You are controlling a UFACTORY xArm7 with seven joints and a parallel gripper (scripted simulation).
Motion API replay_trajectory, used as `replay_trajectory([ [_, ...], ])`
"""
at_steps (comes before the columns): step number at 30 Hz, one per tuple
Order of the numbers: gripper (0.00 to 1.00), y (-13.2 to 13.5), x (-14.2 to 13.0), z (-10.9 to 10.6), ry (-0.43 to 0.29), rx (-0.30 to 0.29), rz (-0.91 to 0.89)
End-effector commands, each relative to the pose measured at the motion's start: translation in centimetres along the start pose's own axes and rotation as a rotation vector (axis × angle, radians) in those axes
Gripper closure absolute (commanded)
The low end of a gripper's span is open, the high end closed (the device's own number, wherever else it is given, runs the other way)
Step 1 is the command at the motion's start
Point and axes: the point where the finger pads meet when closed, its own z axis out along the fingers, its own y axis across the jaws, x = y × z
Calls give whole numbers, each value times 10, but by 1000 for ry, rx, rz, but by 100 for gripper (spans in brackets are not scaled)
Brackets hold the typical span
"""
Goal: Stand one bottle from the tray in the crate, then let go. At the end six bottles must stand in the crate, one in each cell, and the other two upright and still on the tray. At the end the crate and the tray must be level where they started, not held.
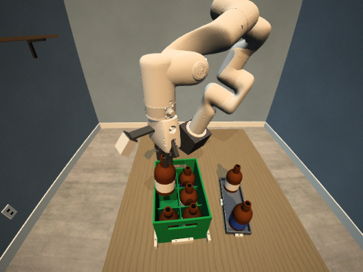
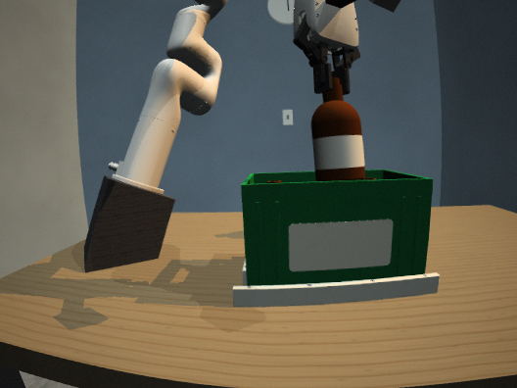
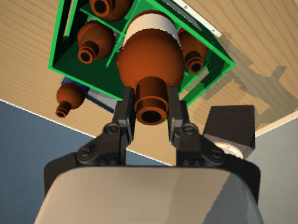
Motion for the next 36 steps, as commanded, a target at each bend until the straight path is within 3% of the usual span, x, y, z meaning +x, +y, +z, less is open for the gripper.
replay_trajectory([
  [1, 100, 0, 1, 4, 4, 1, 0],
  [36, 100, 0, 2, 22, 4, 1, 0],
])
